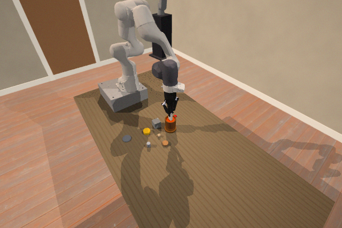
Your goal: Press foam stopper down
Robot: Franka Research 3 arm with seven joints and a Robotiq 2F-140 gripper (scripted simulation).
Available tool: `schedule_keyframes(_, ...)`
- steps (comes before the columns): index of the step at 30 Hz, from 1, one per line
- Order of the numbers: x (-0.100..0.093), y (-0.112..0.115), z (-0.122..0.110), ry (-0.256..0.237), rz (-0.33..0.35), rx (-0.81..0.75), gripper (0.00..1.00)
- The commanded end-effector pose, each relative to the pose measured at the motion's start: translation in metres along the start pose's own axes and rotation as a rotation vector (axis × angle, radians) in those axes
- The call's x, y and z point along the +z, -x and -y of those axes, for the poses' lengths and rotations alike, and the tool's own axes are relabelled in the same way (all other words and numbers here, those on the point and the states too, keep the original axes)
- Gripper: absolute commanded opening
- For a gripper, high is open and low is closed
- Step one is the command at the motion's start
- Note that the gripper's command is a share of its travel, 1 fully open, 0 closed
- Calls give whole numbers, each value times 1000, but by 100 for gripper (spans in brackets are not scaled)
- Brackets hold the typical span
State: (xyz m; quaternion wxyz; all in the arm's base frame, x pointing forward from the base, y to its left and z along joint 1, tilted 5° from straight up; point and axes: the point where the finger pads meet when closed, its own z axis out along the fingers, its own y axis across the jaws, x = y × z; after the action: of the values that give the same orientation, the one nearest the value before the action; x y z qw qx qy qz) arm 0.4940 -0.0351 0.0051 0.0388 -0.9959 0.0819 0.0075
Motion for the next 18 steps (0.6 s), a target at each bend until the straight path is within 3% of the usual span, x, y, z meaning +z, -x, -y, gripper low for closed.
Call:
schedule_keyframes(1, 8, 6, 0, 1, 12, 5, 0)
schedule_keyframes(18, 15, 9, 0, 1, 12, 5, 0)
